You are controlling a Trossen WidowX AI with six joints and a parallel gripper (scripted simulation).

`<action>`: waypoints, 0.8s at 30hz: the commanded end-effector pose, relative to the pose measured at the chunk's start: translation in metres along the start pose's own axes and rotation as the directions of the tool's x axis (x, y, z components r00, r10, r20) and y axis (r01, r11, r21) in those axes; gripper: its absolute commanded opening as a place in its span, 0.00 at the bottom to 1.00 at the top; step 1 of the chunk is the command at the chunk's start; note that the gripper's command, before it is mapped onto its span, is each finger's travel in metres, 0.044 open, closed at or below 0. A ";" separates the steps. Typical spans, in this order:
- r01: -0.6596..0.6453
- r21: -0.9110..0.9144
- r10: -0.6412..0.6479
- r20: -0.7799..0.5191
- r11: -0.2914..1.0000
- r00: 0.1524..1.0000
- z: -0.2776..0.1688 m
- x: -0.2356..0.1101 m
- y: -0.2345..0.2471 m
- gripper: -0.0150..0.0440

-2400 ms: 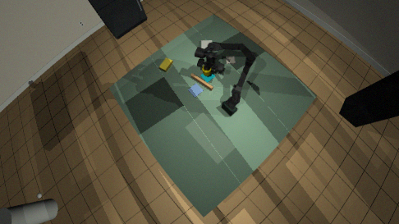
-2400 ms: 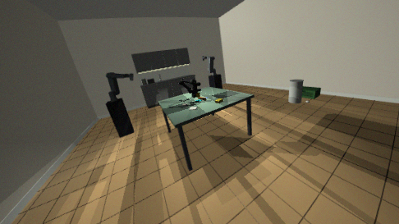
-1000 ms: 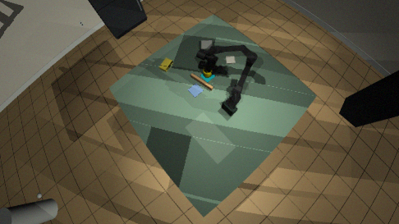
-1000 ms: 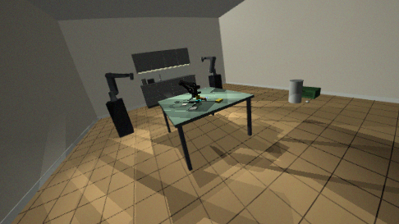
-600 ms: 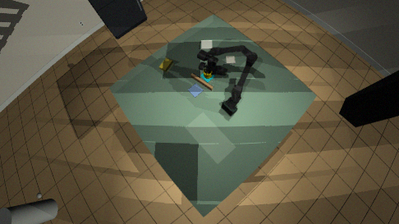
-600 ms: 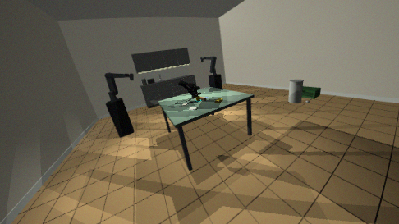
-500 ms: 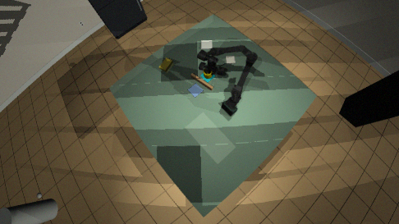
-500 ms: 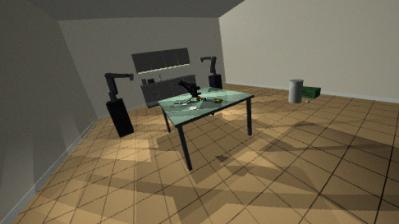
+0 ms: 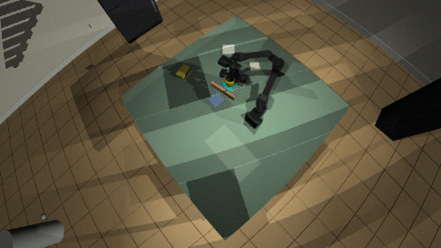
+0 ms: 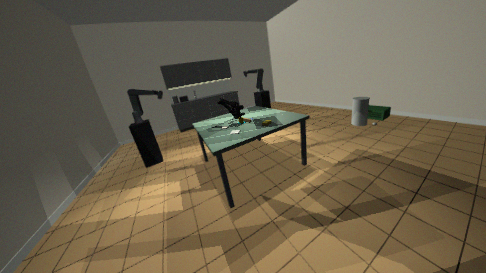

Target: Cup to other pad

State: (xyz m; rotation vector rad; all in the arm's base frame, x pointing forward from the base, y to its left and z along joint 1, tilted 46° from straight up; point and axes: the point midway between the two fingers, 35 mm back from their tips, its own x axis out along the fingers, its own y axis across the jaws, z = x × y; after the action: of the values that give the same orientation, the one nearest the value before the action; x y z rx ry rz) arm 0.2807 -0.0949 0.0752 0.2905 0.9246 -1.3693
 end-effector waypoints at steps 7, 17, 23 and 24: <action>0.000 0.001 0.000 0.000 1.000 1.000 0.000 -0.002 0.000 0.50; -0.001 0.001 0.001 -0.001 1.000 1.000 0.000 -0.015 0.001 0.50; -0.001 0.000 0.001 0.000 1.000 1.000 0.000 -0.023 0.001 0.50; -0.001 0.000 0.001 0.000 1.000 1.000 0.000 -0.025 0.001 0.50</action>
State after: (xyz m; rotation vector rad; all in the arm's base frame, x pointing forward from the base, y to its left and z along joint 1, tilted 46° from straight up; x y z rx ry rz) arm 0.2815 -0.0810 0.0882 0.2842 0.9268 -1.3714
